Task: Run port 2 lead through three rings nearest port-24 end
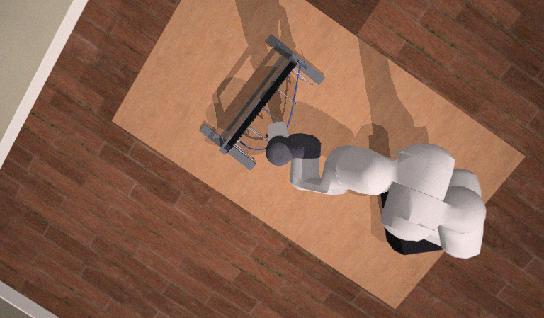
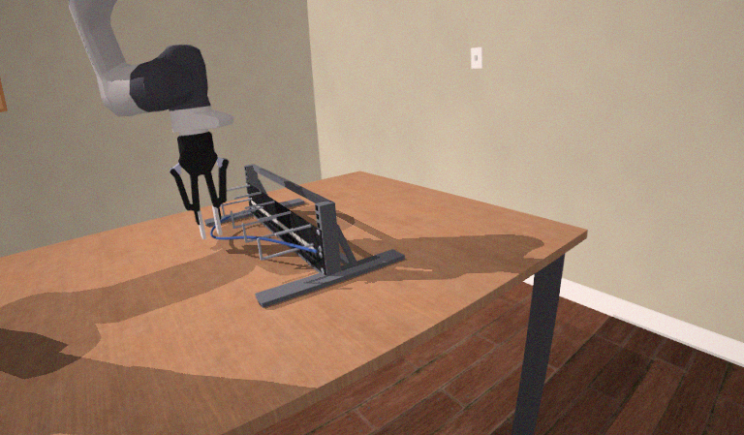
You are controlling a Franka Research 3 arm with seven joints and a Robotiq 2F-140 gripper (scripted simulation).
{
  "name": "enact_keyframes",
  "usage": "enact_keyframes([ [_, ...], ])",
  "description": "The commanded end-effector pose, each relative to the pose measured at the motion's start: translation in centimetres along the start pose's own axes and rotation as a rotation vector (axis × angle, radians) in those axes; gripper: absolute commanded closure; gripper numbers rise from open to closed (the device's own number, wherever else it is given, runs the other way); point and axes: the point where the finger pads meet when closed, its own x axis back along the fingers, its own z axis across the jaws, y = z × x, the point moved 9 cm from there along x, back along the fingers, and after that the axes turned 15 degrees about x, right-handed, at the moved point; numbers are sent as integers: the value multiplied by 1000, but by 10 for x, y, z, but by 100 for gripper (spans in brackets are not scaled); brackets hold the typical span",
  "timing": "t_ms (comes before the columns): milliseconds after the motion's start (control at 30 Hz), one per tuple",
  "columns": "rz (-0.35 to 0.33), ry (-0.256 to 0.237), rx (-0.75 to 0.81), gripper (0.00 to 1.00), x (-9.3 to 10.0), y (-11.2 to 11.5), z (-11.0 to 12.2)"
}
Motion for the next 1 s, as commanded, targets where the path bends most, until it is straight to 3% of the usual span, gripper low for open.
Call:
enact_keyframes([
  [0,-2,-5,1,80,-2,0,-1],
  [967,-2,-5,1,80,-14,0,-2],
])
